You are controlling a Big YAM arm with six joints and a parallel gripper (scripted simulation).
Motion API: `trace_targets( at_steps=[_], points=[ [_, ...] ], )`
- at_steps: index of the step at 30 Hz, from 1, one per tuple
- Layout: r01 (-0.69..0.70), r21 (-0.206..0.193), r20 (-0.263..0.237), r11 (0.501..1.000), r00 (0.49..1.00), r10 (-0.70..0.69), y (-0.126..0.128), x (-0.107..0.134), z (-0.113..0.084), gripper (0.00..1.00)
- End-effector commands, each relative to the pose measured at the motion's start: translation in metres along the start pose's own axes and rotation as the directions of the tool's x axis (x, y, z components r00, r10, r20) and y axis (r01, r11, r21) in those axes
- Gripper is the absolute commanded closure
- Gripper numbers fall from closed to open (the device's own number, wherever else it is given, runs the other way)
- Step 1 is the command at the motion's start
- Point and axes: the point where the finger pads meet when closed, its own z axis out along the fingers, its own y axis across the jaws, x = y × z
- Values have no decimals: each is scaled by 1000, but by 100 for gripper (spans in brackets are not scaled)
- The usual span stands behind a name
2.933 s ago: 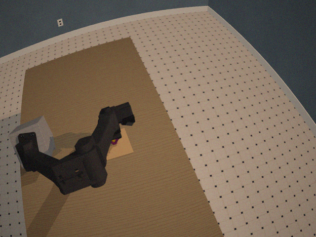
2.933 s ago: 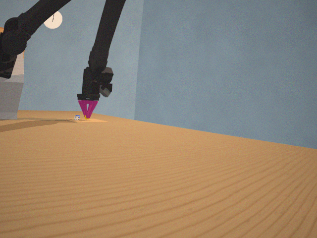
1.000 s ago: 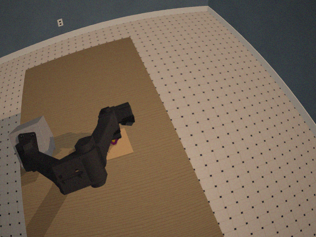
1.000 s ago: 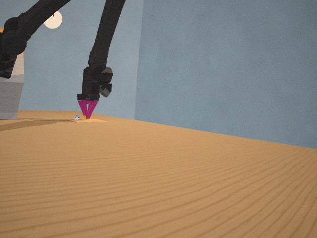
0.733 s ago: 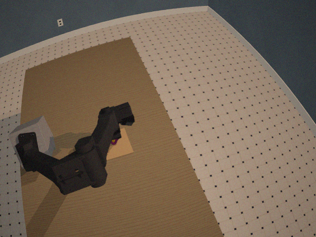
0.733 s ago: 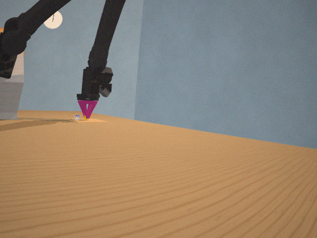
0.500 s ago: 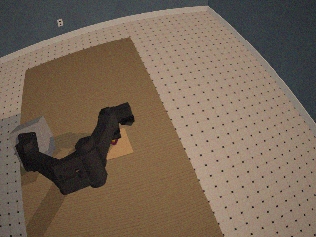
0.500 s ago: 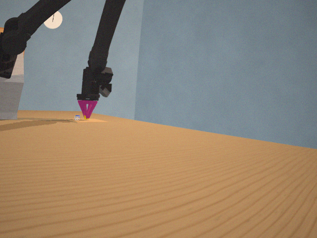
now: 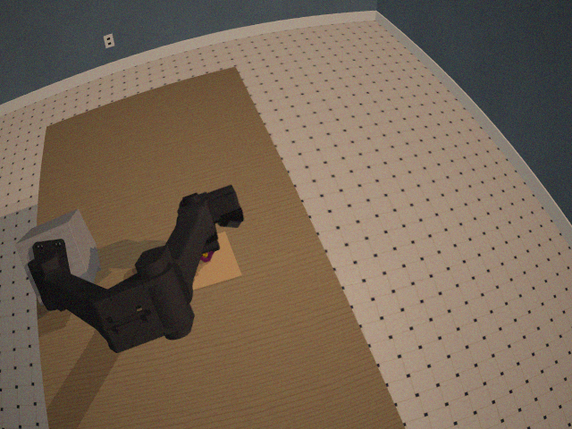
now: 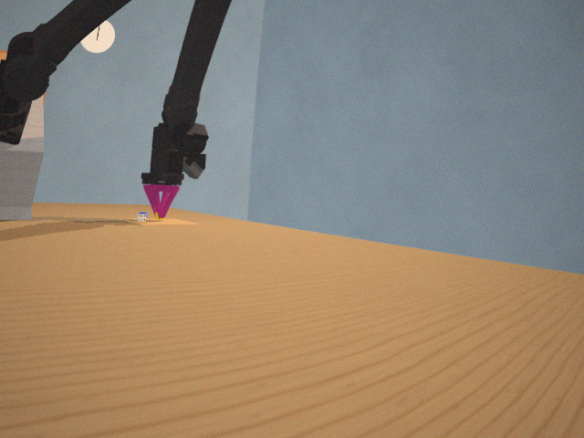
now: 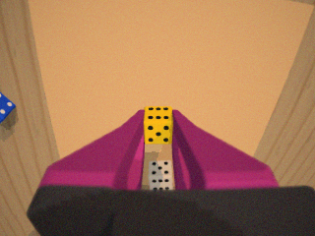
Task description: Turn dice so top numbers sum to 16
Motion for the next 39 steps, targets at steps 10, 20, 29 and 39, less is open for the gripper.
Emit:
trace_targets(
  at_steps=[10, 20, 29, 39],
  points=[
    [-5, 2, -4, 1000, 1000, 5, -3, -1, 3, 89],
    [-6, 3, 1, 1000, 1000, 6, -3, -2, 1, 89],
    [-6, 3, 1, 1000, 1000, 6, -3, -2, 1, 89],
    [-8, 3, 1, 1000, 1000, 8, -4, -3, 1, 89]
  ],
)
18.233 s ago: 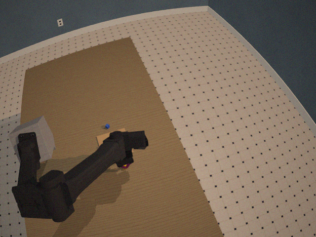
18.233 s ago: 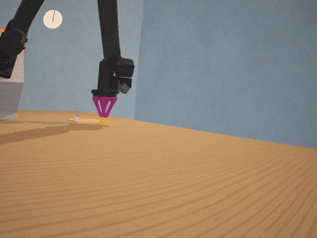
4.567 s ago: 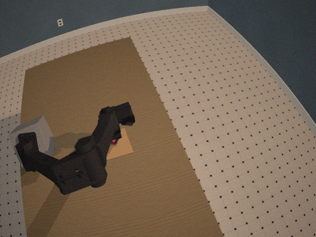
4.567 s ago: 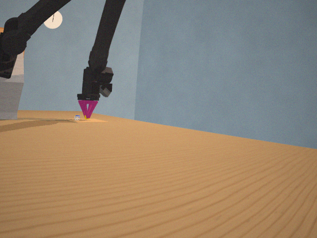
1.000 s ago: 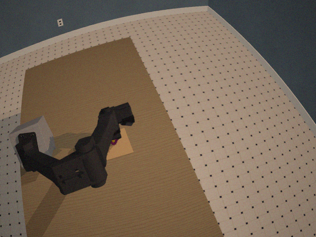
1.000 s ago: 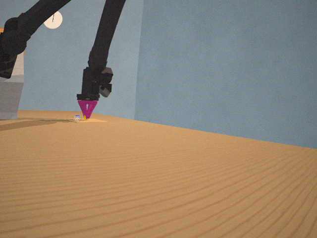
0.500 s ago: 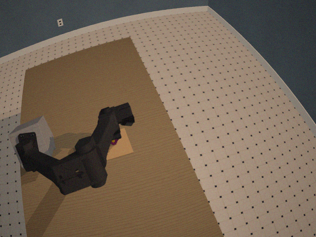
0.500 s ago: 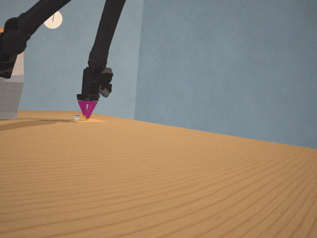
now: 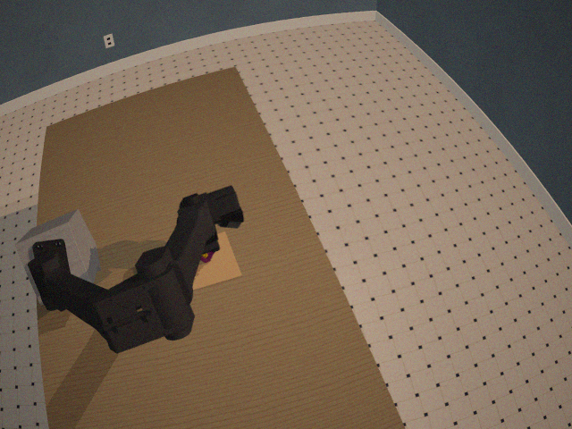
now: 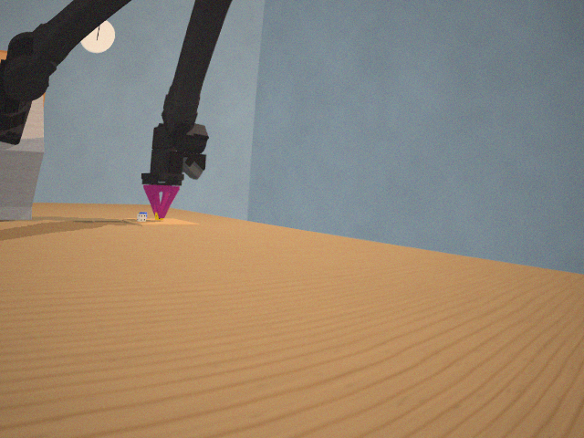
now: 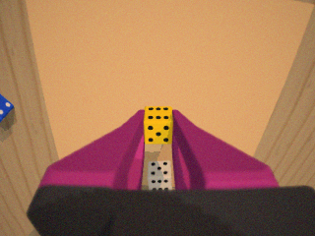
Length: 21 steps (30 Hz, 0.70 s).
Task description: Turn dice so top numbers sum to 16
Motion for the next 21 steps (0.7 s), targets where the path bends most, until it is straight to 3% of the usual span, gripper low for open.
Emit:
trace_targets(
  at_steps=[1, 21],
  points=[
    [-7, 3, 3, 1000, 1000, 7, -3, -4, 0, 89],
    [-18, 3, 7, 1000, 1000, 18, -7, -9, -1, 89]
  ],
)
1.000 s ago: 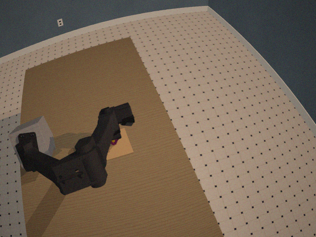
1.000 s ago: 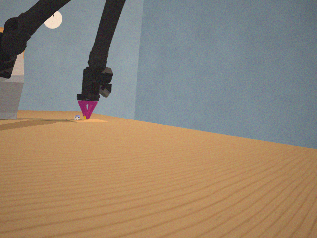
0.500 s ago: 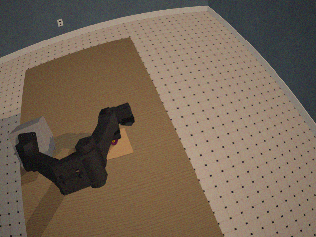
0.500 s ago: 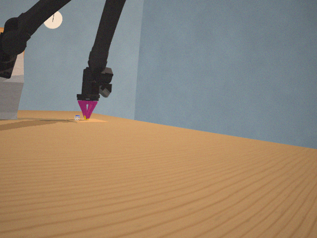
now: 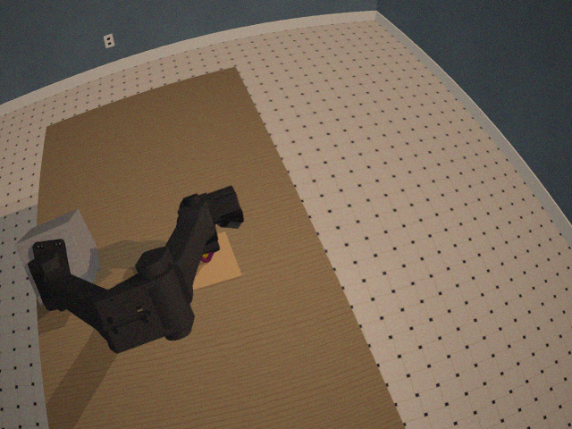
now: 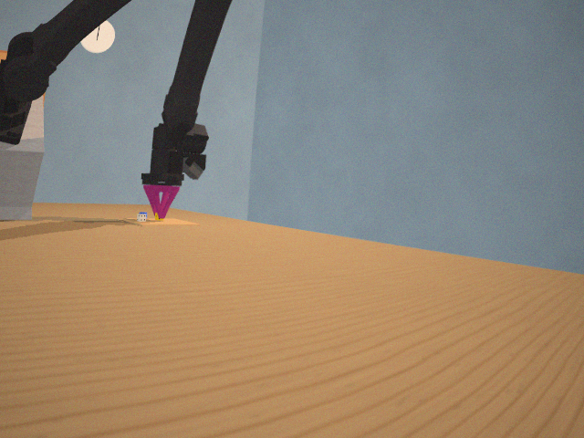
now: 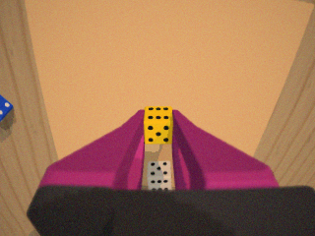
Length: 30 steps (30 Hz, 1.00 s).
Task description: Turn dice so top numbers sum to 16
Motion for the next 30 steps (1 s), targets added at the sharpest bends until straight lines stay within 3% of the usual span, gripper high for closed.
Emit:
trace_targets(
  at_steps=[1, 30],
  points=[
    [-17, 3, 8, 1000, 1000, 17, -7, -10, -1, 89],
    [-10, 3, 7, 1000, 1000, 10, -2, -8, 4, 89]
  ],
)
